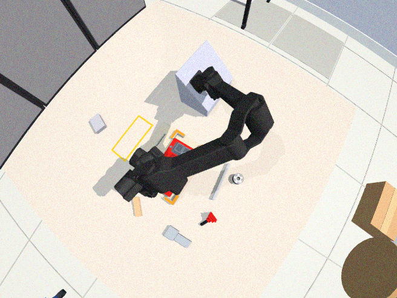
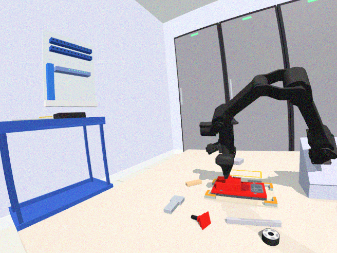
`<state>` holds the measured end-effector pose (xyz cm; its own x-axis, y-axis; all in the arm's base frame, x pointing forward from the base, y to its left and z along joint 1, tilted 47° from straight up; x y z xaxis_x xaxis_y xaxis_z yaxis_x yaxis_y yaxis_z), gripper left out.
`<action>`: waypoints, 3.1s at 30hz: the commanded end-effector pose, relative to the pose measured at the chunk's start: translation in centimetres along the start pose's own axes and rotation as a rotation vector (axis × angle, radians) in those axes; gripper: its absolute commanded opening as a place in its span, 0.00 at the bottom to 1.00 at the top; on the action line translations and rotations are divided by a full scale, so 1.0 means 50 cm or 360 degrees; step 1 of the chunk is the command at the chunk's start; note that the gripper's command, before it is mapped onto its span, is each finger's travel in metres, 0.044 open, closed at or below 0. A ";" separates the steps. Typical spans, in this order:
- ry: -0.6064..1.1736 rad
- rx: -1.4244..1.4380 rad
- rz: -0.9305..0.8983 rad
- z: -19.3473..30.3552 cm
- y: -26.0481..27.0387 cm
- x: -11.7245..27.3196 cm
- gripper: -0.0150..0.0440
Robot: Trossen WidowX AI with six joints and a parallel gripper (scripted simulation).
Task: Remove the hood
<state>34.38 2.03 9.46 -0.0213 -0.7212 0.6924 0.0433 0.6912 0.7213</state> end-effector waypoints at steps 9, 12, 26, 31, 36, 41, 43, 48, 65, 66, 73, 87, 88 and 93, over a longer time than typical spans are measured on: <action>0.0003 -0.0009 -0.0006 0.002 -0.001 -0.016 1.00; 0.0003 -0.0009 -0.0007 0.003 -0.001 -0.020 1.00; 0.0003 -0.0009 -0.0008 0.005 -0.001 -0.038 1.00; 0.0003 -0.0009 -0.0009 0.006 -0.001 -0.045 1.00; 0.0003 -0.0009 -0.0009 0.006 -0.001 -0.047 1.00; 0.0003 -0.0009 -0.0009 0.006 -0.001 -0.052 1.00; 0.0003 -0.0009 -0.0009 0.006 -0.001 -0.054 1.00; 0.0003 -0.0009 -0.0009 0.006 -0.001 -0.059 1.00; 0.0003 -0.0009 -0.0010 0.007 -0.001 -0.076 1.00; 0.0003 -0.0009 -0.0010 0.007 -0.001 -0.077 1.00; 0.0003 -0.0003 -0.0005 0.006 -0.001 -0.079 0.91; 0.0003 -0.0003 -0.0005 0.006 -0.001 -0.078 0.59; 0.0003 -0.0003 -0.0005 0.006 -0.001 -0.077 0.54; 0.0003 -0.0003 -0.0005 0.006 -0.001 -0.071 0.32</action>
<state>34.12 4.79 6.82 -0.0173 -0.7247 0.6888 0.0471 0.6876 0.7246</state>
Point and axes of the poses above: the point midway between the two fingers, 35 mm back from their tips, its own x axis back along the fingers, its own y axis across the jaws, z = x × y, the point moved 7 cm from there along x, back along the fingers, and after that the axes turned 6 degrees about -x, right-handed, at the moved point
